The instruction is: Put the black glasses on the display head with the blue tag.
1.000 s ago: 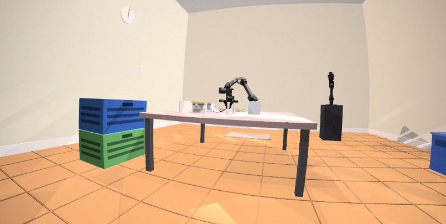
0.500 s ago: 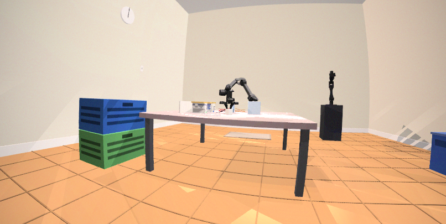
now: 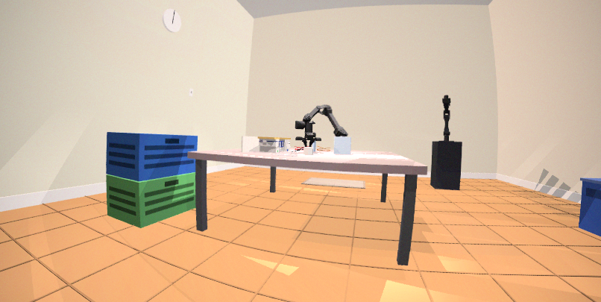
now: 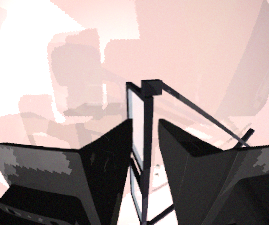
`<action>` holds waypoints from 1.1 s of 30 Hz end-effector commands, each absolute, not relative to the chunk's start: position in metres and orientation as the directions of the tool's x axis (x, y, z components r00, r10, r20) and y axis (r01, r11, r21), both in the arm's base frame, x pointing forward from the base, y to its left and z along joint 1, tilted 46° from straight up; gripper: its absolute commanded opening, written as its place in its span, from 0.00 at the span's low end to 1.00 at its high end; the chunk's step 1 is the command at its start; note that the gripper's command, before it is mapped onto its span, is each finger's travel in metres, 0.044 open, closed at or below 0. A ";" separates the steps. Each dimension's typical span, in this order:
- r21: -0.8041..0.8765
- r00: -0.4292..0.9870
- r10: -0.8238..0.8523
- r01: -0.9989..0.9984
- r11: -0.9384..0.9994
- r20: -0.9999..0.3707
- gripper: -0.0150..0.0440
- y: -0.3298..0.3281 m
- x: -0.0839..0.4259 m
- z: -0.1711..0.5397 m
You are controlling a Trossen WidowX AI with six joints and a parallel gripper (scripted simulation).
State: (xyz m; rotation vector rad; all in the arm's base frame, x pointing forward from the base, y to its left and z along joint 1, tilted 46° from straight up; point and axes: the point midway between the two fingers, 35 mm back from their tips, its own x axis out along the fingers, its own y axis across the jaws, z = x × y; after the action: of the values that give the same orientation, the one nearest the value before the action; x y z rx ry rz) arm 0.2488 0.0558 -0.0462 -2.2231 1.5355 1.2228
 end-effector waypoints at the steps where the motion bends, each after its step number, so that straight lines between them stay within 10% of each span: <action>1: 0.293 0.130 -0.699 -0.842 -0.452 -0.704 0.37 0.055 0.248 -0.046; 33: 0.295 0.131 -0.696 -0.839 -0.457 -0.706 0.25 0.121 0.243 0.013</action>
State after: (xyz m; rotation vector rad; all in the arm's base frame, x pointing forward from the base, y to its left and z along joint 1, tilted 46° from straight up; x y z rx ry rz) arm 0.2442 0.1117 0.0031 -2.2341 1.5268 1.2352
